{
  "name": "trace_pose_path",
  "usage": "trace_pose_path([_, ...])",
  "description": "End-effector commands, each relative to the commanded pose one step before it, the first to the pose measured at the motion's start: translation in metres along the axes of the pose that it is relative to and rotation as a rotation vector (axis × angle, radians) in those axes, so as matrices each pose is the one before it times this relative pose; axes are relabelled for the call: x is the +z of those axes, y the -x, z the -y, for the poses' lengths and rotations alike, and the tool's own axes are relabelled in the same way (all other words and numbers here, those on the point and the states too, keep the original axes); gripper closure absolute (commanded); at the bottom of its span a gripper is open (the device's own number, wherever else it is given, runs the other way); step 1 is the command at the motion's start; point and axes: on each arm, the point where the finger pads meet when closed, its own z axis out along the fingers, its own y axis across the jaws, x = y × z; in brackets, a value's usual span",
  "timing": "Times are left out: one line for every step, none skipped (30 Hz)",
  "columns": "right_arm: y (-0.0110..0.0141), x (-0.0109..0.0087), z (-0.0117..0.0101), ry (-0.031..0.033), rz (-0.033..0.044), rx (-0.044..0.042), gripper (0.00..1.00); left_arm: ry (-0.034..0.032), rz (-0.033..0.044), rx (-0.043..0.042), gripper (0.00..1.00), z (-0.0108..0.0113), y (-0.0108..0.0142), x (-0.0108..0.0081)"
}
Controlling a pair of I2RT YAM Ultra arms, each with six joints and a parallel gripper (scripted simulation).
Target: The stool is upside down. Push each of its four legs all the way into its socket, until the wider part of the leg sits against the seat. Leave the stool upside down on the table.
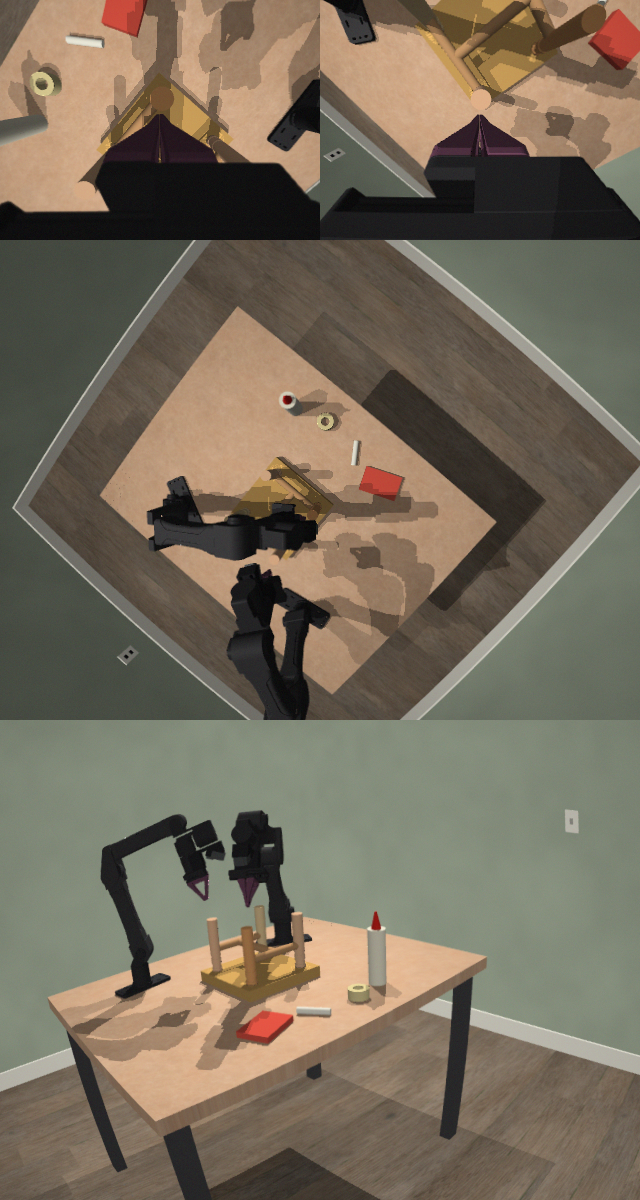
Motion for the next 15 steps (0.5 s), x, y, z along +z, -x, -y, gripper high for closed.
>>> trace_pose_path([0.0051,-0.00519,-0.0049,0.01719,0.06947,-0.02173,1.0,0.01111,0.06886,-0.01827,1.0,-0.01146,0.00908,-0.01435])
trace_pose_path([0.00306,-0.00124,-0.00055,0.00268,0.02203,-0.00465,1.0,0.00498,0.01796,-0.00249,1.0,-0.00198,0.00268,-0.00242])
trace_pose_path([0.00199,-0.00215,-0.00055,0.0025,0.02275,-0.00472,1.0,0.00247,0.017,-0.00205,1.0,-0.00136,0.0026,-0.00193])
trace_pose_path([0.00229,-0.00251,-0.00063,0.00273,0.02603,-0.00547,1.0,0.00402,0.01934,-0.00433,1.0,-0.00268,0.00292,-0.00222])
trace_pose_path([0.00318,-0.0023,-0.00083,0.00359,0.03103,-0.00704,1.0,-0.00021,0.02433,-0.00439,1.0,-0.00233,0.00362,-0.00307])
trace_pose_path([0.00768,0.01278,0.0122,-0.02562,-0.00096,0.03453,1.0,-0.00006,0.02025,-0.00386,1.0,-0.002,0.00293,-0.00175])
trace_pose_path([0.00808,0.01053,0.00912,-0.0312,0.00332,0.02324,1.0,0.00396,0.02287,-0.00497,1.0,-0.00313,0.00322,-0.00268])
trace_pose_path([0.00449,-0.01561,0.00263,-0.00266,0.07572,0.02083,1.0,0.00777,0.02988,-0.00612,1.0,-0.00454,0.00427,-0.00419])
trace_pose_path([0.00656,0.00036,0.00399,-0.00566,0.03345,0.01425,1.0,0.00522,0.02884,-0.00618,1.0,-0.00391,0.00405,-0.00337])
trace_pose_path([0.0069,0.00129,0.00535,-0.01137,0.03334,0.01503,1.0,0.0052,0.03046,-0.00645,1.0,-0.00409,0.00418,-0.00356])
trace_pose_path([0.00707,0.00084,0.00424,-0.00313,0.03777,0.01586,1.0,0.00635,0.03347,-0.00696,1.0,-0.00458,0.00446,-0.00402])
trace_pose_path([0.00749,0.00132,0.00685,-0.01661,0.03719,0.01614,1.0,0.00643,0.034,-0.00716,1.0,-0.00472,0.00445,-0.00424])
trace_pose_path([0.0,0.0,0.0,0.0,0.0,0.0,1.0,0.0,0.0,0.0,1.0,0.0,0.0,0.0])
trace_pose_path([0.0,0.0,0.0,0.0,0.0,0.0,1.0,0.0,0.0,0.0,1.0,0.0,0.0,0.0])
trace_pose_path([0.00784,0.00137,0.00563,-0.00814,0.03937,0.01662,1.0,-0.00192,0.03594,-0.00648,1.0,-0.00271,0.00463,-0.0046])
